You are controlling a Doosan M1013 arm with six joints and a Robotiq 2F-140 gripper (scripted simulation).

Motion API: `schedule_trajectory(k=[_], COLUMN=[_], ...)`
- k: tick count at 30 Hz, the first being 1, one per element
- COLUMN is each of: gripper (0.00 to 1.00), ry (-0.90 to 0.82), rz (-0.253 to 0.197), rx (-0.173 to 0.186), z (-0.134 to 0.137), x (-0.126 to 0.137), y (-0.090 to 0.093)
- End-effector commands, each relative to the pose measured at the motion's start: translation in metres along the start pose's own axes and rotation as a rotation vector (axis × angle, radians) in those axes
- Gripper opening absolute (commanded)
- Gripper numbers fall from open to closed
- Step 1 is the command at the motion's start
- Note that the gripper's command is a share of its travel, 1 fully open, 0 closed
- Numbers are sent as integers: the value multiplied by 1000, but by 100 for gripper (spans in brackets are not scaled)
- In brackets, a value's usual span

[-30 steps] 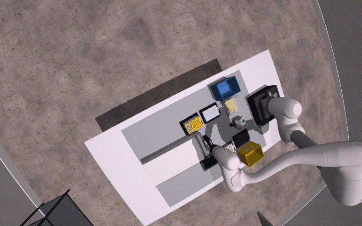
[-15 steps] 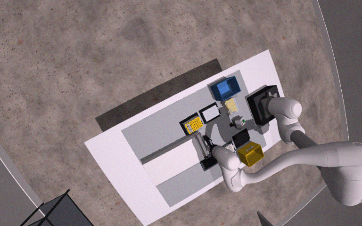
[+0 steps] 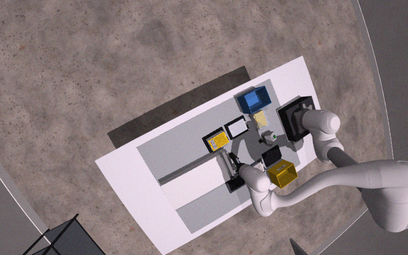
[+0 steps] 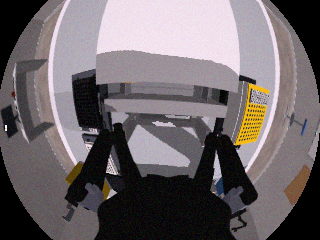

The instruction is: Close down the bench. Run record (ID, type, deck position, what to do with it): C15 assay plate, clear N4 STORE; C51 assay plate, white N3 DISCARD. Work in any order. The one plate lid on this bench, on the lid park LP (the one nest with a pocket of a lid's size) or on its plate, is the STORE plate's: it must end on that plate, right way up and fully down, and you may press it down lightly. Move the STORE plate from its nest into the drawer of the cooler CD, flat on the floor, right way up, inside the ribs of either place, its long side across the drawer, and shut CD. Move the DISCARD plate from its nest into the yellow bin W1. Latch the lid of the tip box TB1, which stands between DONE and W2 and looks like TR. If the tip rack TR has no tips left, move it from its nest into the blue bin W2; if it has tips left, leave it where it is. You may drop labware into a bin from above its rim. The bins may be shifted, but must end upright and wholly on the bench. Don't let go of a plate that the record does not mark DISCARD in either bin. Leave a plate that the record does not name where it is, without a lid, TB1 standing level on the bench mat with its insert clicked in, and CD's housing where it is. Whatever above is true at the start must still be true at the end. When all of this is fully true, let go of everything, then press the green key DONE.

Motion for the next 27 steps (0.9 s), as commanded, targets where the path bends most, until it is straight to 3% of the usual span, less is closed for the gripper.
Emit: schedule_trajectory(k=[1, 27], gripper=[0, 0], ry=[0, 0], rz=[0, 0], rx=[0, 0], z=[0, 1], x=[0, 24], y=[0, 0])
Point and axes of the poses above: the point where the finger pads meet when closed, its own y axis out along the fingers, its own z axis across the jaws, x = y × z, the point moved 3 cm from there along -y, back along the fingers, and after that the axes turned 2 degrees about y, right-handed, at the moved point
